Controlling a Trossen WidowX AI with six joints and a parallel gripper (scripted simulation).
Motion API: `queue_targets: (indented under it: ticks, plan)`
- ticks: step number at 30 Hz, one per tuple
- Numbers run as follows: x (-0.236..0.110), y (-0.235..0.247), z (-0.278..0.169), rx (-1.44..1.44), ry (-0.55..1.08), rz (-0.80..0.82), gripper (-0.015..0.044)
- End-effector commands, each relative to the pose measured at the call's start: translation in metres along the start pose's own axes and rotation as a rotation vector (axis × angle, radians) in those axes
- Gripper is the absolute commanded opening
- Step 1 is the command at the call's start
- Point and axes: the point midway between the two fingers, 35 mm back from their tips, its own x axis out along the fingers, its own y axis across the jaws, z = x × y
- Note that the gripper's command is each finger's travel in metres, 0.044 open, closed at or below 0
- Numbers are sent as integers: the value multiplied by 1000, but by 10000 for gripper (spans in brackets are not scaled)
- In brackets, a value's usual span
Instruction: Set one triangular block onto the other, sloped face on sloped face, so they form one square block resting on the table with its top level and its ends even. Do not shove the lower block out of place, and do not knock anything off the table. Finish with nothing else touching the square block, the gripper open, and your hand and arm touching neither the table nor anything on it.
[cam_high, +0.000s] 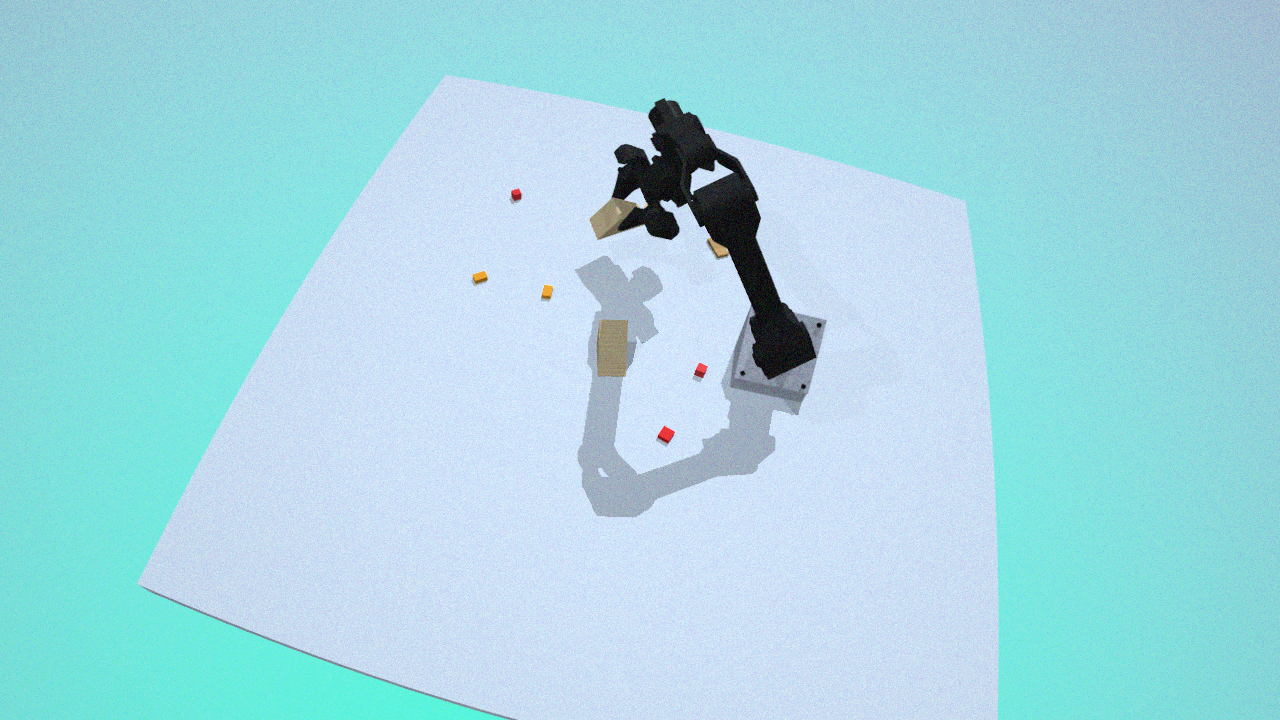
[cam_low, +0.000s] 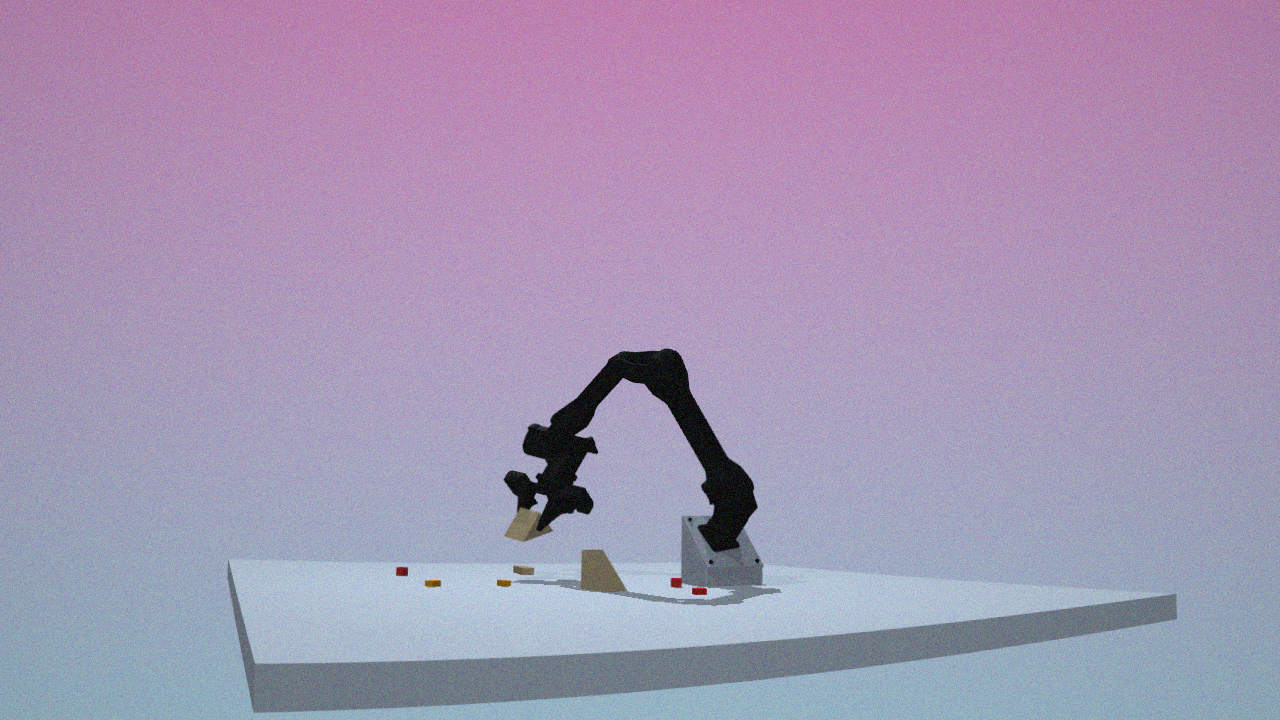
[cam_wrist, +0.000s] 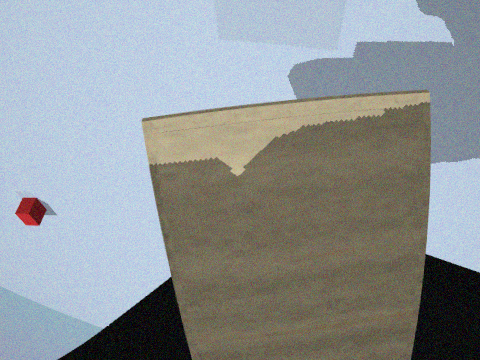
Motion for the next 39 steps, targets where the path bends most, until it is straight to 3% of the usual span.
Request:
queue_targets:
  ticks: [1,23,39]
  plan:
    - [2,4,-2,-142,-64,-25,0]
    - [3,5,-11,-788,-300,-272,0]
    - [-3,0,-20,-1165,-365,-512,0]
